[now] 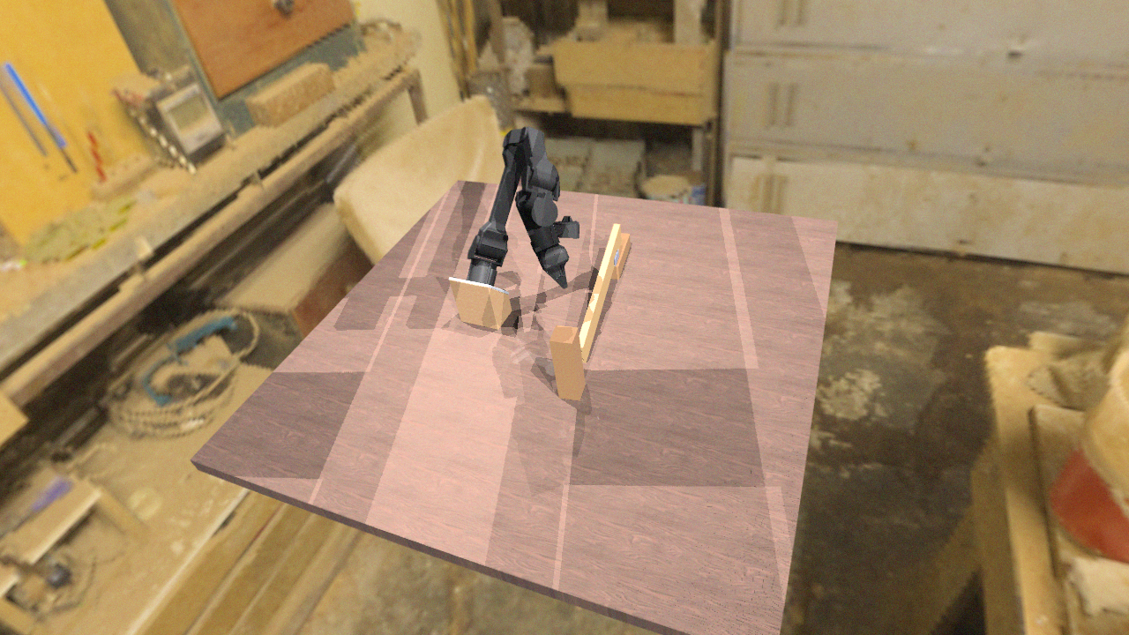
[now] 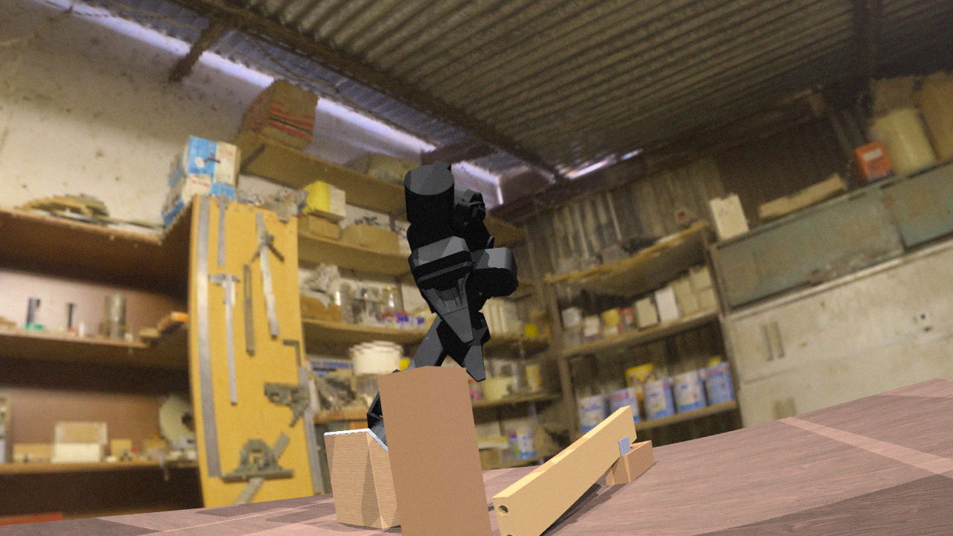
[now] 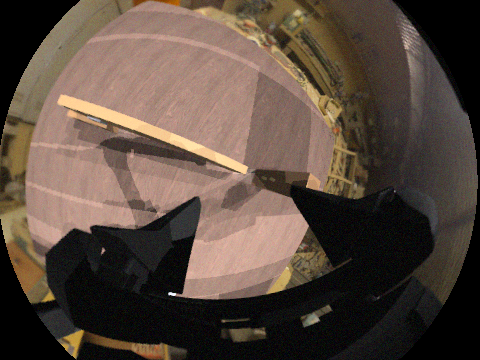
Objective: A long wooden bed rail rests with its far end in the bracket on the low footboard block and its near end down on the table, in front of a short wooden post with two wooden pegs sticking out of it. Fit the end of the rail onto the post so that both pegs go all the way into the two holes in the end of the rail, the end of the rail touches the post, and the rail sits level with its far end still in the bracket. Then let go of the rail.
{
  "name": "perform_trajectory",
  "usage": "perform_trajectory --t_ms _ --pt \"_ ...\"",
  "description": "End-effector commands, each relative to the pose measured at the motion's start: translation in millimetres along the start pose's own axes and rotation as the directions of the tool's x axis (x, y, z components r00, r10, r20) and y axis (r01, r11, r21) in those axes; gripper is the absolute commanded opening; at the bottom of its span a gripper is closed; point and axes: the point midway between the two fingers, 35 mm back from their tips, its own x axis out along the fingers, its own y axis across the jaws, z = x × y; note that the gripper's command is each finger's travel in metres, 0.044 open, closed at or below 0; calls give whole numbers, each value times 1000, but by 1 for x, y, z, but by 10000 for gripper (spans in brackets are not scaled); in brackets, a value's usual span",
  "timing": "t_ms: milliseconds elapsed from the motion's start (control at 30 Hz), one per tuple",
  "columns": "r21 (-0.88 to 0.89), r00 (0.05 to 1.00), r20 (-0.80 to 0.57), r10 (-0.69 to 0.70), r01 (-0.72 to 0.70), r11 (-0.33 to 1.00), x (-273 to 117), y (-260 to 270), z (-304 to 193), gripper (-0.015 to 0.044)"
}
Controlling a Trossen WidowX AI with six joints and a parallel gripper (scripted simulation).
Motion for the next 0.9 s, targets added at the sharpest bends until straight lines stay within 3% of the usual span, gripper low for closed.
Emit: perform_trajectory --t_ms 0,267,867 --pt "-543 973 -93 210 -227 809 61 17 29 440" --pt "-831 923 -181 340 -329 449 106 40 48 440" --pt "-837 921 -185 344 -331 435 111 45 46 440"
